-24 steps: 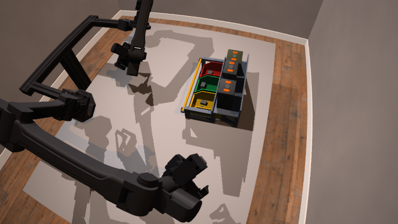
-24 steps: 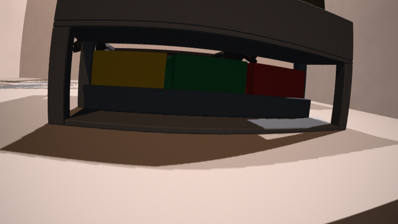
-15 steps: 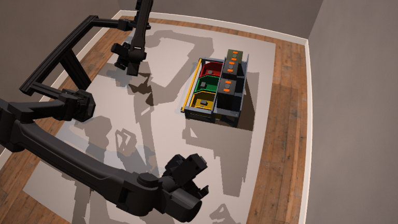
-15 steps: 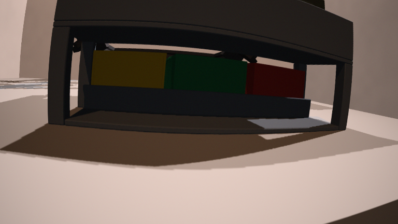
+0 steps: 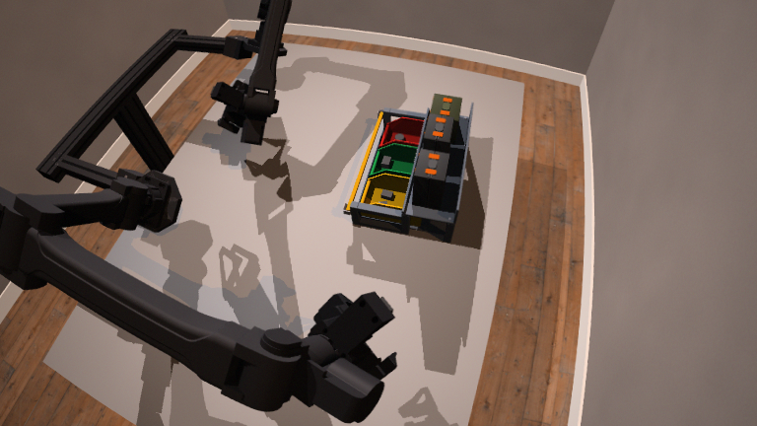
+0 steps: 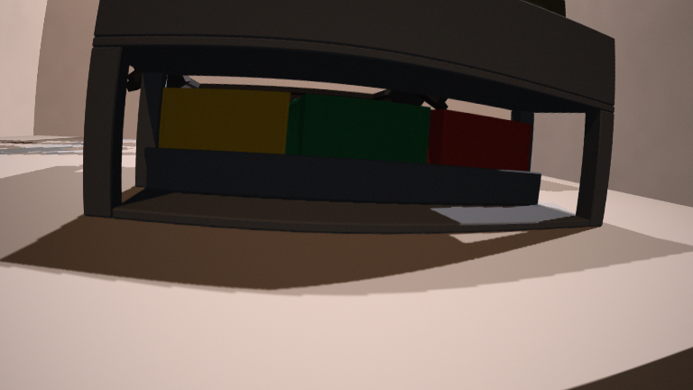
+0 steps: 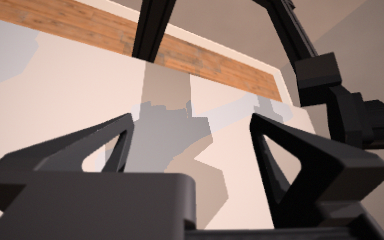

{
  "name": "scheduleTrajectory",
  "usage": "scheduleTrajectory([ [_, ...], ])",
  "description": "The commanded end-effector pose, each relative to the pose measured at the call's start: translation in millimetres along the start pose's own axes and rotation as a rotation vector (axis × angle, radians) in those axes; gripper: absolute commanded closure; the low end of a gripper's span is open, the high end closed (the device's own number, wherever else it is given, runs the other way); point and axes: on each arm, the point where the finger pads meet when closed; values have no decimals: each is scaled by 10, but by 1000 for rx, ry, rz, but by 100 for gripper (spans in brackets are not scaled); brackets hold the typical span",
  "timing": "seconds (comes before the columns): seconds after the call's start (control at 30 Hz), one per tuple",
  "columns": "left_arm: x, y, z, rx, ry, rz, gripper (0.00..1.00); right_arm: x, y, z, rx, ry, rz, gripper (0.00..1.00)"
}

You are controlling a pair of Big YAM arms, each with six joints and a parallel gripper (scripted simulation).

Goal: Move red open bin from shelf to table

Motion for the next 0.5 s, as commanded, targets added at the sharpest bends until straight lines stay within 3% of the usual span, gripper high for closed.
scheduleTrajectory([
  [0.0,-68,-41,38,11,-15,7,0,-90,-1,-47,9,20,-9,0],
  [0.3,-68,-41,38,11,-15,7,0,-258,198,-217,74,74,-18,0],
  [0.47,-68,-41,38,11,-15,7,0,-505,484,-430,163,150,-30,0],
])
Point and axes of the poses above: on each arm, the point where the finger pads meet when closed, its own x axis out along the fingers, its own z axis across the jaws, y = z × x, and after that the axes turned 4 degrees about x, right-handed
